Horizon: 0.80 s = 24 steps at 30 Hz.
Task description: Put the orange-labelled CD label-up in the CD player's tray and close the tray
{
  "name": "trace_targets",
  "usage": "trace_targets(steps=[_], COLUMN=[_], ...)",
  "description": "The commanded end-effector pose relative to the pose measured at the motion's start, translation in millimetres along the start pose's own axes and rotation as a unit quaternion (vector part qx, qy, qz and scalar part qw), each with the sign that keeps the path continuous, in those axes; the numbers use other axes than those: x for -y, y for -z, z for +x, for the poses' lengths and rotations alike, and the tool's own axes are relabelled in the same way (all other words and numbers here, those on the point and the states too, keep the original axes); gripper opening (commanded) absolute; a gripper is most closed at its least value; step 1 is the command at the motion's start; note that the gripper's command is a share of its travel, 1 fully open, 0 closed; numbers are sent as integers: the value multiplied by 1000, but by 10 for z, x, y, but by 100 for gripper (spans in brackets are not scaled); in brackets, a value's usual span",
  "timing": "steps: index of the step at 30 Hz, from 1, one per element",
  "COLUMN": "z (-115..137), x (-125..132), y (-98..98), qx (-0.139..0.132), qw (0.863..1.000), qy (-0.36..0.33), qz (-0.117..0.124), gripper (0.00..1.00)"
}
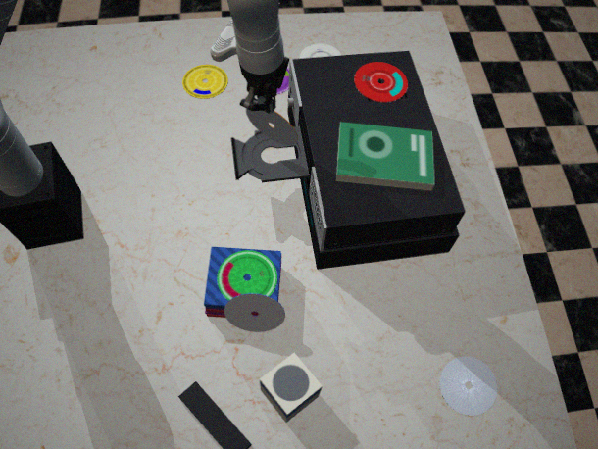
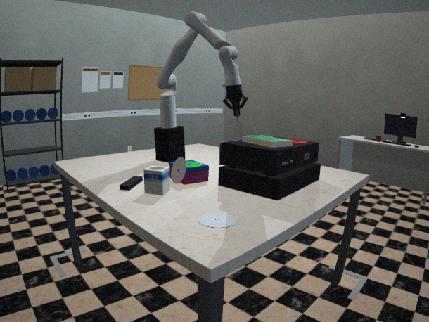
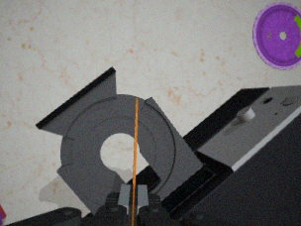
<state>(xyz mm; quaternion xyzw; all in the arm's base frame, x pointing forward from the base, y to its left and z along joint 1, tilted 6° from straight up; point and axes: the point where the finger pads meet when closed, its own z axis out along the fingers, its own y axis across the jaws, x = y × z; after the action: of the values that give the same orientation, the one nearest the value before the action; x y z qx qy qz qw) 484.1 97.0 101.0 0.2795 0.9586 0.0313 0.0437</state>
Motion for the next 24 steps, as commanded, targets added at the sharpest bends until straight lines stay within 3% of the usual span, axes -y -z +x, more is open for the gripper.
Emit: trace_targets(steps=[1, 24], z=[-6, -6], x=[5, 99], y=[9, 7], qx=[1, 1], qw=[1000, 999], qy=[-1, -1], qz=[-2, -36], gripper=[11, 11])
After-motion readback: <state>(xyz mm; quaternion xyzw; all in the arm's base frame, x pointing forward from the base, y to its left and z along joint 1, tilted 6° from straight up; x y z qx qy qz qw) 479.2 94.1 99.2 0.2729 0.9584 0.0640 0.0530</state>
